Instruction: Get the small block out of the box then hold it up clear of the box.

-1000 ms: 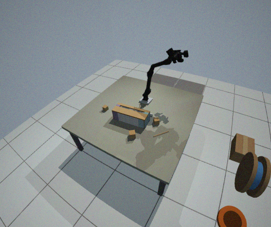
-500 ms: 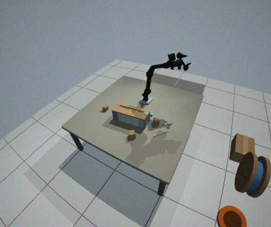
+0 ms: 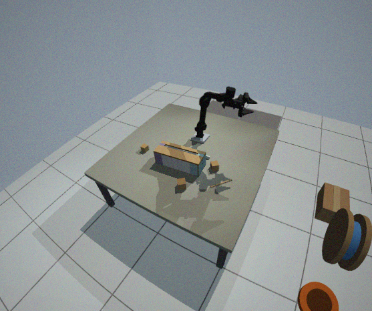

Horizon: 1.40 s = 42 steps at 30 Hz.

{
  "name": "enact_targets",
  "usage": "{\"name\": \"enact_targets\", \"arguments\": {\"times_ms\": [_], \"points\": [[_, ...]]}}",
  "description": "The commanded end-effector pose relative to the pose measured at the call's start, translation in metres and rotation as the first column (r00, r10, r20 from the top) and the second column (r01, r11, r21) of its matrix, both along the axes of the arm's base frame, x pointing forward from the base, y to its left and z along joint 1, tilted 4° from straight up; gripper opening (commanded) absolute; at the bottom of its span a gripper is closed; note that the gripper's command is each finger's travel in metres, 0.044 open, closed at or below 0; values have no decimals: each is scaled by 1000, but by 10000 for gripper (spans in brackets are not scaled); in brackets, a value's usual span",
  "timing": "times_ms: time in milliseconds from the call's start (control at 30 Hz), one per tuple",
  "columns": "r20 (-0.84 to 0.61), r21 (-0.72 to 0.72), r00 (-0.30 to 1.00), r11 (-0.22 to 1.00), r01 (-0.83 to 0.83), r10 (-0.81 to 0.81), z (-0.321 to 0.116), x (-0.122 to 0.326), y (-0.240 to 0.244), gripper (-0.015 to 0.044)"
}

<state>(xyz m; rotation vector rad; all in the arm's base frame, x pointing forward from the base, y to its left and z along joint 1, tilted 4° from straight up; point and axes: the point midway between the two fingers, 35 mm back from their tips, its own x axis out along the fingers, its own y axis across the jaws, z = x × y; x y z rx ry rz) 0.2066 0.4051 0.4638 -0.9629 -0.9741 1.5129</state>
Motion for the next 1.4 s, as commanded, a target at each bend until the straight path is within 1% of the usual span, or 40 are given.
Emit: {"name": "enact_targets", "arguments": {"times_ms": [0,100,200,300,400,500,633,733,800,900,967,1033,1133,1233,1300,1367], "points": [[-333,-167,914,969,183,-230,-40,60,-25,400],[-524,-284,757,918,277,-391,-67,95,-50,400],[-662,-398,534,851,343,-525,-93,125,-78,400],[-742,-506,264,774,382,-616,-118,150,-110,400],[-762,-605,-33,692,394,-647,-143,169,-145,400],[-720,-693,-328,612,381,-611,-167,184,-182,400],[-581,-790,-675,517,331,-456,-198,194,-234,400],[-426,-845,-863,460,273,-270,-220,196,-273,400],[-307,-873,-944,430,229,-122,-233,193,-299,400],[-118,-903,-986,399,157,119,-252,185,-337,400],[7,-915,-959,388,107,282,-264,177,-361,400],[126,-921,-891,384,58,437,-274,167,-385,400],[281,-920,-714,391,-12,641,-288,148,-417,400],[395,-909,-466,410,-75,792,-299,125,-446,400],[440,-897,-287,427,-109,851,-305,109,-463,400],[450,-893,-226,434,-120,864,-306,104,-468,400]]}}
